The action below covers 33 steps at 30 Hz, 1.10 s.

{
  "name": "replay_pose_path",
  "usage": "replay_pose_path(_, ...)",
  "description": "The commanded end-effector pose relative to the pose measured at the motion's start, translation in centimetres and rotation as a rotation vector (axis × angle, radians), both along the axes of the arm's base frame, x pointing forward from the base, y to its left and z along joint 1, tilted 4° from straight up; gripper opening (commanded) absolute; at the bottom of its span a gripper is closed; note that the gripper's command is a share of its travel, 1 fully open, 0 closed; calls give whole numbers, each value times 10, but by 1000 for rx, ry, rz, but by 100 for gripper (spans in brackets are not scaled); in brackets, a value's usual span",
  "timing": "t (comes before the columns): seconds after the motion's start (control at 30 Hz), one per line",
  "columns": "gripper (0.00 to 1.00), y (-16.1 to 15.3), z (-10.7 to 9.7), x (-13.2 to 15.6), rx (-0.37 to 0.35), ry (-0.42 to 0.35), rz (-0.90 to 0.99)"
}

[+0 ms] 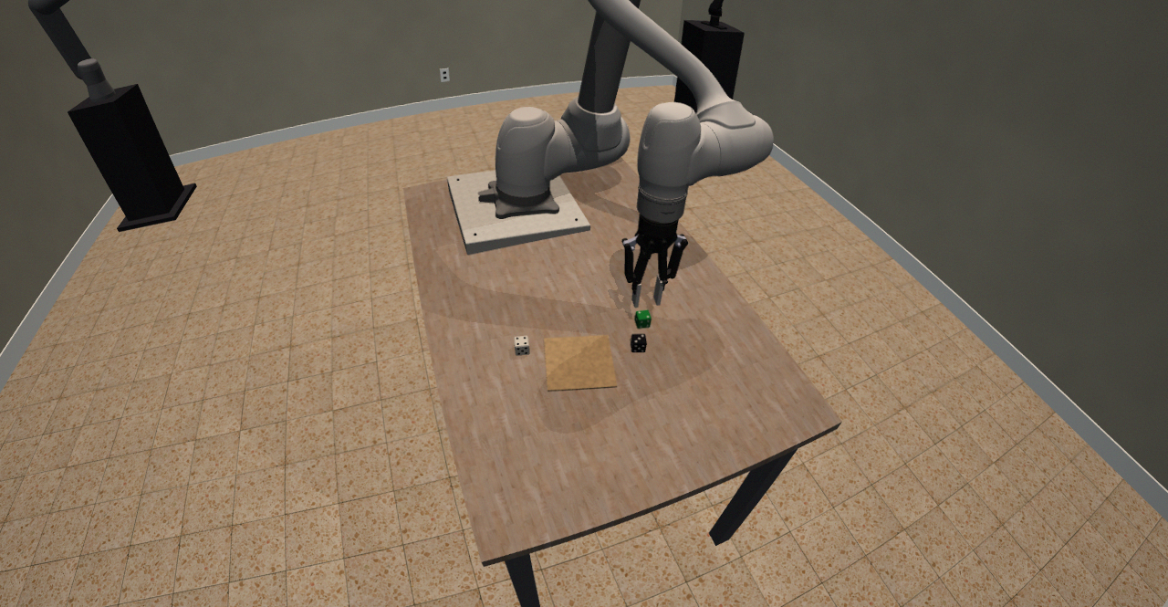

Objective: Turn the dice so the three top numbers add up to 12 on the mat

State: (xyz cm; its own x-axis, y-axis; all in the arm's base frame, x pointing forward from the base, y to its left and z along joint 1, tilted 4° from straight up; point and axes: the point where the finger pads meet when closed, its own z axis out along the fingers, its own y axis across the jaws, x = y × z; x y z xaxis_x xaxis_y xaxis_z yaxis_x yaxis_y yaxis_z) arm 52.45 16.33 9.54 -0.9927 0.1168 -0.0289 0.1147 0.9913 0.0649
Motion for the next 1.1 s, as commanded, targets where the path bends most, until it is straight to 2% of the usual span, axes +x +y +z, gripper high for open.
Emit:
replay_pose_path(0.0, 28, 0, -1, 0, 0, 0, 0)
replay_pose_path(0.5, 28, 1, -22, 1, 0, 0, 0)
replay_pose_path(1.07, 28, 1, -29, 1, 0, 0, 0)
